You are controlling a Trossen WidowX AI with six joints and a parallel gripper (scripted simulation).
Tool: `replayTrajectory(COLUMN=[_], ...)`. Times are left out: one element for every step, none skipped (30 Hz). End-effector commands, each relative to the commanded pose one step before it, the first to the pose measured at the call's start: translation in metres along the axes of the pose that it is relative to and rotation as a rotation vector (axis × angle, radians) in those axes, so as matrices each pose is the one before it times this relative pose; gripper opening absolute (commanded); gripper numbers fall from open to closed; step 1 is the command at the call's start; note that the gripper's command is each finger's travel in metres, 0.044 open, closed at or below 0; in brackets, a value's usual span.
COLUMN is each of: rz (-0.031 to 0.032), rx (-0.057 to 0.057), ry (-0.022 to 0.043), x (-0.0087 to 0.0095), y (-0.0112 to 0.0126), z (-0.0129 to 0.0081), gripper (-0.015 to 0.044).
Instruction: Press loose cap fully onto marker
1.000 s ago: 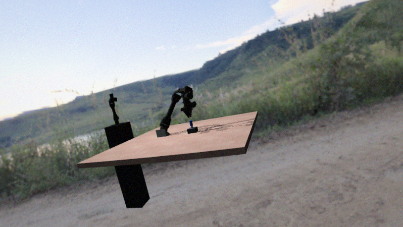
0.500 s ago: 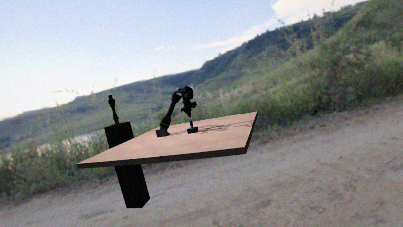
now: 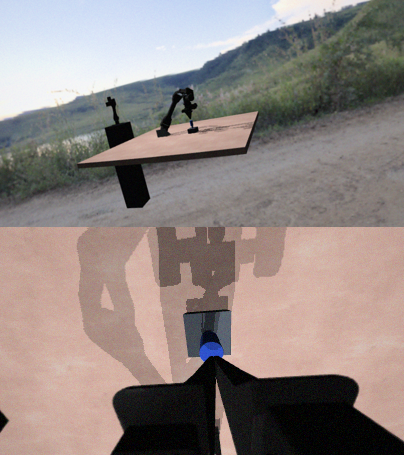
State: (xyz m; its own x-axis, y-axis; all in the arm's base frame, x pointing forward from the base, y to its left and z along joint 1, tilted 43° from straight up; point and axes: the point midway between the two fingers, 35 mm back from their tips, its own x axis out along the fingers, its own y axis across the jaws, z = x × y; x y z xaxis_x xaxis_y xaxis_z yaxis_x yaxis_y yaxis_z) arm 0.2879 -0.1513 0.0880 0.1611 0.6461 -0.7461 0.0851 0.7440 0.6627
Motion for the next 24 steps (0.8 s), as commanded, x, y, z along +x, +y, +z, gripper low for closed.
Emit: replayTrajectory(rz=[0.00481, 0.00004, 0.00004, 0.00004, 0.00004, 0.00004, 0.00004, 0.00004, 0.00004, 0.00004, 0.00004, 0.00004, 0.00005, 0.00004, 0.00001, 0.00001, -0.00757, 0.00000, 0.00000, 0.00000, 0.00000, 0.00000, -0.00240, -0.00728], rx=[0.0056, 0.0000, 0.0000, 0.0000, 0.0000, 0.0000, 0.0000, 0.0000, 0.0000, 0.0000, 0.0000, 0.0000, 0.0000, 0.0000, 0.0000, 0.0000, -0.0047, 0.0000, 0.0000, 0.0000, 0.0000, 0.0000, 0.0002, 0.0008], ry=[-0.00413, -0.00003, -0.00003, -0.00003, -0.00003, -0.00003, -0.00003, -0.00003, -0.00003, -0.00003, -0.00003, -0.00002, -0.00003, -0.00003, -0.00003, -0.00002, -0.00307, 0.00000, 0.00000, 0.00000, 0.00000, 0.00000, -0.00359, -0.01069], x=[0.00673, 0.00153, 0.00153, 0.00152, 0.00152, 0.00152, 0.00152, 0.00152, 0.00152, 0.00151, 0.00148, 0.00147, 0.00146, 0.00114, 0.00050, 0.00029, -0.00610, 0.00000, 0.00000, 0.00000, 0.00000, 0.00000, -0.00292, -0.00876], y=[0.00102, 0.00001, 0.00001, 0.00001, 0.00001, 0.00001, 0.00001, 0.00001, 0.00001, 0.00001, 0.00001, 0.00001, 0.00002, -0.00008, -0.00011, -0.00010, -0.00132, 0.00000, 0.00000, 0.00000, 0.00000, 0.00000, -0.00013, -0.00036], z=[0.00042, 0.00000, 0.00000, 0.00000, 0.00000, 0.00000, 0.00000, 0.00000, 0.00000, 0.00000, 0.00000, -0.00001, 0.00004, 0.00037, 0.00040, 0.00035, -0.00048, 0.00000, 0.00000, 0.00000, 0.00000, 0.00000, 0.00030, 0.00075], gripper=[0.0000, 0.0000, 0.0000, 0.0000, 0.0000, 0.0000, 0.0000, 0.0000, 0.0000, 0.0000, 0.0000, 0.0000, 0.0000, 0.0000, 0.0000, 0.0000, 0.0000, 0.0000, 0.0000, 0.0000, 0.0000, 0.0000, 0.0000, 0.0000])
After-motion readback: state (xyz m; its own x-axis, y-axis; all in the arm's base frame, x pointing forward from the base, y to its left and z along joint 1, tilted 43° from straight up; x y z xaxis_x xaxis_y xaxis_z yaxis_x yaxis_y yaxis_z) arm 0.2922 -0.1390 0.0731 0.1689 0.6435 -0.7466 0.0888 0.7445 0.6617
